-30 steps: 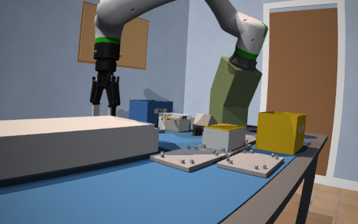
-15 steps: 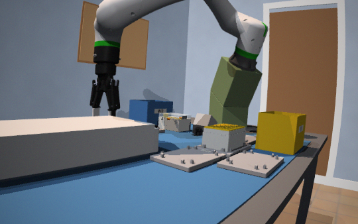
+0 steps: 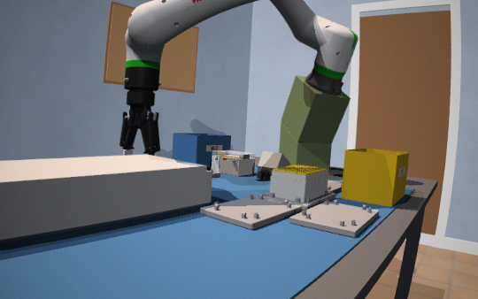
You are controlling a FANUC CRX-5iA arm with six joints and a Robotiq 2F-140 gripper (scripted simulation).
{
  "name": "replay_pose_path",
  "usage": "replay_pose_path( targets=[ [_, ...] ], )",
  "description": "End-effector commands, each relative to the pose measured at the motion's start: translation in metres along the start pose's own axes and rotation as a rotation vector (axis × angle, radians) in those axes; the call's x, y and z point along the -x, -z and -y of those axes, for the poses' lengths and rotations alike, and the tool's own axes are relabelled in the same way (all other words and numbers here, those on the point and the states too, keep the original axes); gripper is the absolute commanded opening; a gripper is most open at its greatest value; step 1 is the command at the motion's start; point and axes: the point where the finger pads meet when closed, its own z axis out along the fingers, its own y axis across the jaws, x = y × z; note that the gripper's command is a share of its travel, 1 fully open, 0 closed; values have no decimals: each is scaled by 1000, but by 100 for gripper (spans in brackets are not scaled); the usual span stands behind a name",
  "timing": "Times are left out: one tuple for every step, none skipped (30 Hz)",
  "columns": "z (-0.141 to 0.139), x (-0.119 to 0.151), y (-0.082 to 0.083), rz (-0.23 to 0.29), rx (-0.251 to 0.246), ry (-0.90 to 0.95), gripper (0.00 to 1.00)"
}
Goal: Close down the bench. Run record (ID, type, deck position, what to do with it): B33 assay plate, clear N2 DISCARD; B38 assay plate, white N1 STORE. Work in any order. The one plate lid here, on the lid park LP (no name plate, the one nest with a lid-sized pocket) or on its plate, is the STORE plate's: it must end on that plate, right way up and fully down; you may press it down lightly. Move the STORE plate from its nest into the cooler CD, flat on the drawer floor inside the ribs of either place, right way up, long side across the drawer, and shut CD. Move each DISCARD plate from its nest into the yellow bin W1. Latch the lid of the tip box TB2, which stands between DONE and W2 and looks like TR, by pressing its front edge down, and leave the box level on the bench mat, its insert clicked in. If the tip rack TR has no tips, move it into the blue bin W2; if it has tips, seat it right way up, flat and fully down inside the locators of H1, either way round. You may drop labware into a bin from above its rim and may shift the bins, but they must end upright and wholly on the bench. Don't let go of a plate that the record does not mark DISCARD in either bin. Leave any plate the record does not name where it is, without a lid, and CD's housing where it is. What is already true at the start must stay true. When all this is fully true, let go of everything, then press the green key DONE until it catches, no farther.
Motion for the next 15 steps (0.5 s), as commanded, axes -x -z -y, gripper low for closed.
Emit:
replay_pose_path(
  targets=[
    [0,0,0,0,0,0,66],
    [0,0,0,0,0,0,66],
    [0,0,0,0,0,0,66],
    [0,0,0,0,0,0,66],
    [0,0,0,0,0,0,65],
    [0,0,0,0,0,0,65],
    [0,0,0,0,0,0,65],
    [0,0,0,0,0,0,64],
    [0,0,0,0,0,0,64],
    [0,0,0,0,0,0,63],
    [0,0,0,0,0,0,63],
    [0,0,0,0,0,0,62],
    [0,0,0,0,0,0,62],
    [0,0,0,0,0,0,61],
    [0,0,0,0,0,0,61]
  ],
)
